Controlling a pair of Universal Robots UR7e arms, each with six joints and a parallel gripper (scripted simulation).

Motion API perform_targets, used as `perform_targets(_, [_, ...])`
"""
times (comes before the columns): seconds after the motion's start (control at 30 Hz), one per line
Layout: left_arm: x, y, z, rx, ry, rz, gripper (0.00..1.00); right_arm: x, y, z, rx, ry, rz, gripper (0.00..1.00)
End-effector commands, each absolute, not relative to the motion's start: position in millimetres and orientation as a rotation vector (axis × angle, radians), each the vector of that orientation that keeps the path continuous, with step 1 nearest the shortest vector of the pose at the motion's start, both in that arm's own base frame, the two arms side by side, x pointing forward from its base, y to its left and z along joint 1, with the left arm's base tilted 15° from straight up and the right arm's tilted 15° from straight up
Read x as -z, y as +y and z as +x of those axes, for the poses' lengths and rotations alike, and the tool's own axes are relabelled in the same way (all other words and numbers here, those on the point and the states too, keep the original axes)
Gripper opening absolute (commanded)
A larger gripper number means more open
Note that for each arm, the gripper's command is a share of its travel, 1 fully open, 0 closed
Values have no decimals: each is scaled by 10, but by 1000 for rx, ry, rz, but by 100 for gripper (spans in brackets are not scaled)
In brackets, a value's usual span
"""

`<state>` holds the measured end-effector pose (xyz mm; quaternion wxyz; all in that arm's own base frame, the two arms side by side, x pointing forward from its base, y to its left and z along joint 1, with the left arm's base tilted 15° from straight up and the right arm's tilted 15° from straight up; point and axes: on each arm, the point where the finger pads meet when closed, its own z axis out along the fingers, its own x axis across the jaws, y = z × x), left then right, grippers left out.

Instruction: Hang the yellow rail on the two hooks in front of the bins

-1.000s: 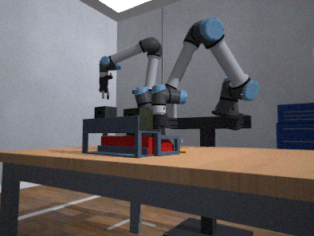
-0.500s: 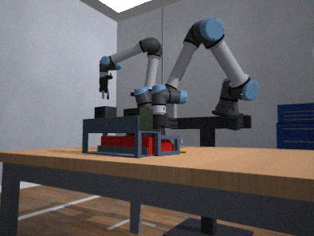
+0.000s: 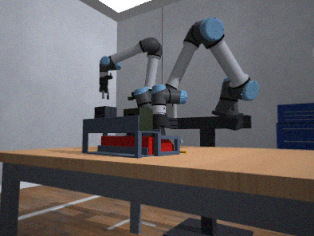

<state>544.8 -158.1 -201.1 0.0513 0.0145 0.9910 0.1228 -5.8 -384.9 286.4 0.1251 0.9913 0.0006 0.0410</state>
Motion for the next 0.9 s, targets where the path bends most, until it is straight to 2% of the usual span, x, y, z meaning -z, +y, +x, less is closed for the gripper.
perform_targets(0.0, [1994,-1589,5450,-373,3015,44,0,-2869,-3851,-58,-120,2,2887,100])
perform_targets(0.87, [1523,-1707,5398,-373,3015,44,0,-2869,-3851,-58,-120,2,2887,100])
